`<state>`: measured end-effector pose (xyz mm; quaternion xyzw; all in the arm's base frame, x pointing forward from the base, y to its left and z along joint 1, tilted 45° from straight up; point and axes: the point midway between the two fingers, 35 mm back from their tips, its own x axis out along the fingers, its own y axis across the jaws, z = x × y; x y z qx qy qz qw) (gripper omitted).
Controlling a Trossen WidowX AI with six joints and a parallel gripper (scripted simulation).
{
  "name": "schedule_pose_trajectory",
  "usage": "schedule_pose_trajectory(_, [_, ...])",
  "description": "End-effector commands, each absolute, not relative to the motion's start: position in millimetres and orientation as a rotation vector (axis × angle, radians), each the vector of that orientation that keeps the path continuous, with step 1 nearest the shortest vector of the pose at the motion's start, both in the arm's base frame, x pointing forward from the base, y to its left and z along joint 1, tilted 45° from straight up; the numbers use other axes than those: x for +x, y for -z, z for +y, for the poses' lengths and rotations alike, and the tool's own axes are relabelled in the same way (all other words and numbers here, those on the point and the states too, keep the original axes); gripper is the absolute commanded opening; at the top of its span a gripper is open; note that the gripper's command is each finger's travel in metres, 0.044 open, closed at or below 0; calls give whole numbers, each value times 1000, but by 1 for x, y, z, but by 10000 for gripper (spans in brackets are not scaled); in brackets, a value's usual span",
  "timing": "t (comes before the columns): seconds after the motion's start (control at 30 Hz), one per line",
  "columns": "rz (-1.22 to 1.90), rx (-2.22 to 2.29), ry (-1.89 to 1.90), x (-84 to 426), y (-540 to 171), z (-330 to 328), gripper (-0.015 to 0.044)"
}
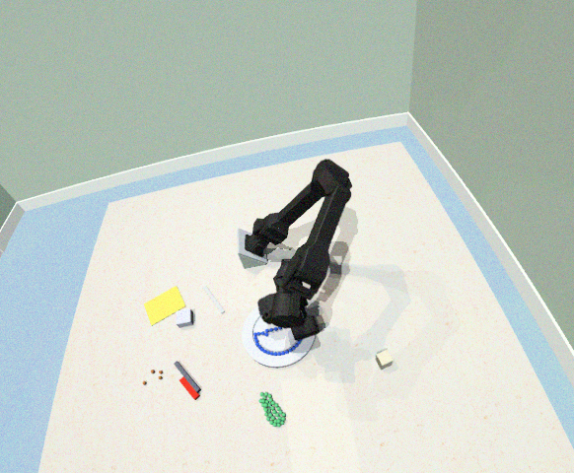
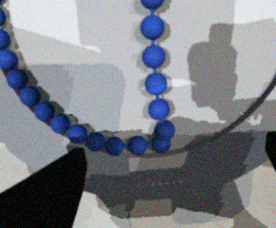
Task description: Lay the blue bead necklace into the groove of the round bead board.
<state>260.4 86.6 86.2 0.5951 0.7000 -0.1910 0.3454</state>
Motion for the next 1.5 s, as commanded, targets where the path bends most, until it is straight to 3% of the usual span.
schedule_pose_trajectory(0.0, [1818, 1545, 487, 261, -88, 86, 440])
schedule_pose_trajectory(0.7, [1818, 1545, 487, 261, -88, 86, 440])
schedule_pose_trajectory(1.1, [1817, 1549, 496, 268, -100, 63, 125])
schedule_pose_trajectory(1.47, [1807, 1552, 489, 270, -94, 69, 120])
